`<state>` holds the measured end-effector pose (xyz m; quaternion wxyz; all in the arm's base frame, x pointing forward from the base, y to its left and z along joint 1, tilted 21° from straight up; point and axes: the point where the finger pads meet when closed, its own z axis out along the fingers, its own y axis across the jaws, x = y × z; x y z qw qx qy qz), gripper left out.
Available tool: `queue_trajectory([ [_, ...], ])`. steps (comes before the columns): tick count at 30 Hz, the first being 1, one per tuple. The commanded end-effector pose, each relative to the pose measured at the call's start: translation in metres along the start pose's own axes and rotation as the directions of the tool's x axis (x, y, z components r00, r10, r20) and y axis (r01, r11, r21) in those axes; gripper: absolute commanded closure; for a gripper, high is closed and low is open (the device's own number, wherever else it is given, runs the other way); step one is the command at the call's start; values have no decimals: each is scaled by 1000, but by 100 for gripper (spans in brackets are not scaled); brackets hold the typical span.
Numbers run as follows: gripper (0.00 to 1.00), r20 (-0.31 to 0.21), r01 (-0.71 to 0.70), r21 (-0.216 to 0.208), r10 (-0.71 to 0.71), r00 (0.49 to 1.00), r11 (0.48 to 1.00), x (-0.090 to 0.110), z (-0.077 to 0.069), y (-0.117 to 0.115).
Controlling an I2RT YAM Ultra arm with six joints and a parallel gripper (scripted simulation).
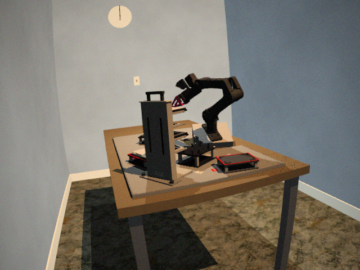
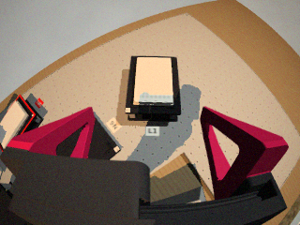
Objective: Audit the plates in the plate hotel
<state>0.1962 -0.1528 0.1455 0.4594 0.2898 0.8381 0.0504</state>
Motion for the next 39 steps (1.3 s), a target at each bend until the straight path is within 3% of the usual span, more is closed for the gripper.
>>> queue_trajectory([
  [1, 0, 27, -12, 31, 11, 1000, 999, -13, 12, -7],
  [5, 0, 53, 7, 35, -9, 999, 999, -33, 19, -5],
  [7, 0, 53, 7, 35, -9, 999, 999, -33, 19, -5],
  [19, 0, 56, 6, 33, -8, 998, 999, -55, 54, -4],
  [22, 0, -16, 2, 33, -1, 1000, 999, -51, 57, -6],
  [25, 0, -28, -3, 43, 4, 1000, 999, -51, 56, -10],
  [39, 0, -264, 6, 31, 3, 965, 999, -50, 57, -7],
])
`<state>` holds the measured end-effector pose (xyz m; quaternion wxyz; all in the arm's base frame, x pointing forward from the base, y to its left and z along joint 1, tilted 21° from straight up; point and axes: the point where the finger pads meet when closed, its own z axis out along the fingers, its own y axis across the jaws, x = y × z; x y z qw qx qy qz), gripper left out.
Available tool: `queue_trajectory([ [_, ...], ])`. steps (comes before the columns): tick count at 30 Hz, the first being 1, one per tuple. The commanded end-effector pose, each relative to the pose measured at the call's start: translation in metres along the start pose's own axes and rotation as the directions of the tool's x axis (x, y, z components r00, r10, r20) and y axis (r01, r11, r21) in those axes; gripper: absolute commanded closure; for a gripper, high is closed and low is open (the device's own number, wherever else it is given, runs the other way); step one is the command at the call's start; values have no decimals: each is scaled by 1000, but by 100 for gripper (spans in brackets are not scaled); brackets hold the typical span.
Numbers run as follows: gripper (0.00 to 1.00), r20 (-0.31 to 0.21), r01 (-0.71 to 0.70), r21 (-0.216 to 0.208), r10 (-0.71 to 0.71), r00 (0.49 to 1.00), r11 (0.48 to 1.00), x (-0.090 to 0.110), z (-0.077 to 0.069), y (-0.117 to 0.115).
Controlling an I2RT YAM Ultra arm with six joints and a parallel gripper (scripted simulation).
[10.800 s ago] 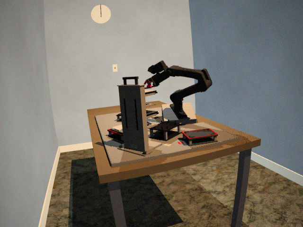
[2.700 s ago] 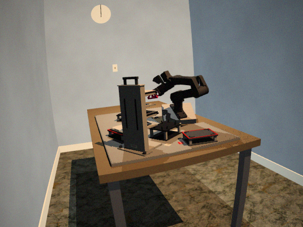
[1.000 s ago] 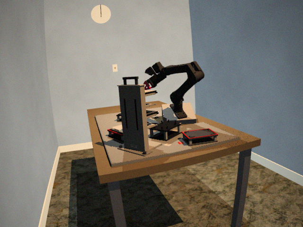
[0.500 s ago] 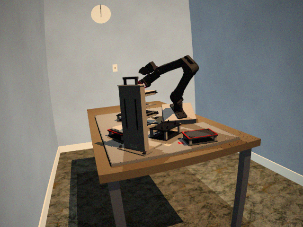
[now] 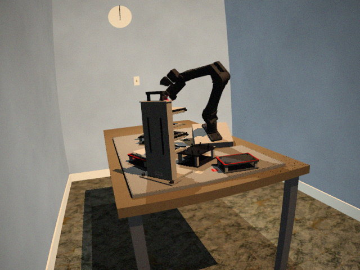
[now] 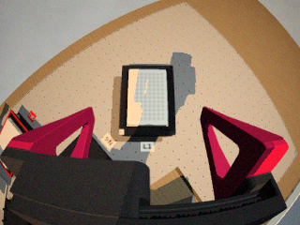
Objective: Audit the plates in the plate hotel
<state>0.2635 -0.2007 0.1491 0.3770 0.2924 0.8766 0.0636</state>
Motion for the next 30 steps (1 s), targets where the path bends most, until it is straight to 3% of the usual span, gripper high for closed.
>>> queue_trajectory([
  [1, 0, -86, 5, 0, -5, 996, 1000, 6, -2, 2],
  [3, 0, -99, -3, 7, 3, 995, 1000, 6, -3, -1],
  [17, 0, -330, 6, -1, -6, 944, 1000, 7, -2, 2],
  [20, 0, -342, -2, 6, 4, 940, 1000, 7, -3, -1],
  [30, 0, -496, 6, -2, -6, 868, 1000, 8, -2, 2],
])
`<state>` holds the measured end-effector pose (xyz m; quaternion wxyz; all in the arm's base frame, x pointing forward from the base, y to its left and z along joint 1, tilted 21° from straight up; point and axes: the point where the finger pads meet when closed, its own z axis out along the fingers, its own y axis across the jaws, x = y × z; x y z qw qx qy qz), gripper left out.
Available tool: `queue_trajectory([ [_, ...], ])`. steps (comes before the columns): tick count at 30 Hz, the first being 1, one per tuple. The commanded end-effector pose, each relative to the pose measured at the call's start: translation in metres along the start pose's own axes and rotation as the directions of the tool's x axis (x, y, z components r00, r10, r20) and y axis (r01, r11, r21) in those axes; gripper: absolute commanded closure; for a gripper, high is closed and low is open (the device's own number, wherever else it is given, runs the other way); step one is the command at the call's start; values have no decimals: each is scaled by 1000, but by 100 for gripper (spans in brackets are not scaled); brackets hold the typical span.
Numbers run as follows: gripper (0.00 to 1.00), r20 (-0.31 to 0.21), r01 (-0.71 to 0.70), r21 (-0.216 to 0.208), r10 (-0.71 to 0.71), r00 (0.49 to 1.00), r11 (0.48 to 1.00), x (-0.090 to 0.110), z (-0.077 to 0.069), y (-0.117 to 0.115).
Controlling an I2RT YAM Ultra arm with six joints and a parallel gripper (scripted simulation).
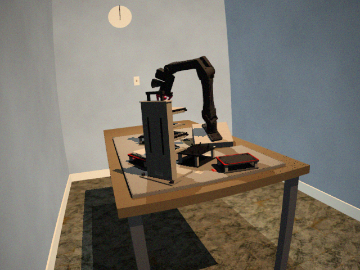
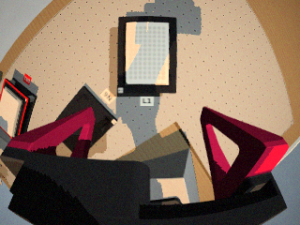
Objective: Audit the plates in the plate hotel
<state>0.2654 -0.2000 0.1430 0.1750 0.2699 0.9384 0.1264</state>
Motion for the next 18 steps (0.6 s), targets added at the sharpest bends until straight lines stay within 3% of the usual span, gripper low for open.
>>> queue_trajectory([
  [1, 0, -93, 5, 1, -4, 996, 1000, 7, -4, 3],
  [4, 0, -142, 5, 0, -5, 990, 1000, 7, -4, 3],
  [7, 0, -154, -9, 4, 9, 988, 1000, 8, -6, -2],
  [18, 0, -336, 3, 0, -3, 942, 1000, 8, -4, 2],
])
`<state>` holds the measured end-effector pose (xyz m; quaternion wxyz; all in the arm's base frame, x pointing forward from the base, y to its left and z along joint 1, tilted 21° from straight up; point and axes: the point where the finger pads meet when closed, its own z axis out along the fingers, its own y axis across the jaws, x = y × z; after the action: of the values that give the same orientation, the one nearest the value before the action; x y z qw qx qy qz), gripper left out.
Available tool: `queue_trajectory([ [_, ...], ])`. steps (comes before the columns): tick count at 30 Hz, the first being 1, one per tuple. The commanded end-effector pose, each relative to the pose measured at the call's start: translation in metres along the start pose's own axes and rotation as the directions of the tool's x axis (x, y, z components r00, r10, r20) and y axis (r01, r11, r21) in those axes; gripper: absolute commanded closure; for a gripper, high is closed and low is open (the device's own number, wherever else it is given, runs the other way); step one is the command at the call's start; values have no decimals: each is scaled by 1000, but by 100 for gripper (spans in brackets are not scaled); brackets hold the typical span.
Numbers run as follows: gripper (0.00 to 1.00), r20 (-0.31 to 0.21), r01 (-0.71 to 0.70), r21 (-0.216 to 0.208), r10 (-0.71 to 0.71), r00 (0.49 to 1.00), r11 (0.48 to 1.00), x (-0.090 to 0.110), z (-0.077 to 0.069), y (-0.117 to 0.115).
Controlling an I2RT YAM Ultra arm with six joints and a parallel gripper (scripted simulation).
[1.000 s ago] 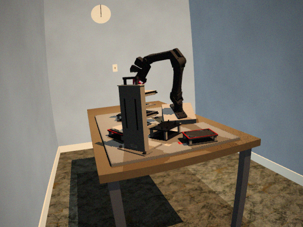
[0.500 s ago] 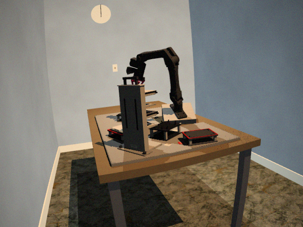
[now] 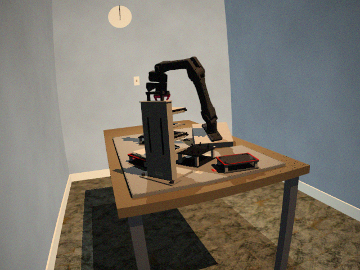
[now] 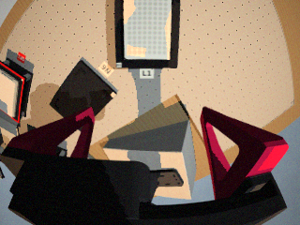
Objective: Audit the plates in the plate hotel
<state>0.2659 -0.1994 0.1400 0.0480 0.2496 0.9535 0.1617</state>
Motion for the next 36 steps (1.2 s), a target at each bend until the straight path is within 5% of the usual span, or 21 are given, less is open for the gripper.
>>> queue_trajectory([
  [1, 0, -86, 5, 3, -5, 996, 1000, 8, -5, 3],
  [14, 0, -50, 10, 12, -9, 999, 1000, -37, 0, -2],
  [15, 0, -117, -11, -4, 10, 993, 1000, -21, 0, 1],
  [36, 0, -117, -11, -4, 10, 993, 1000, -80, 7, -1],
])
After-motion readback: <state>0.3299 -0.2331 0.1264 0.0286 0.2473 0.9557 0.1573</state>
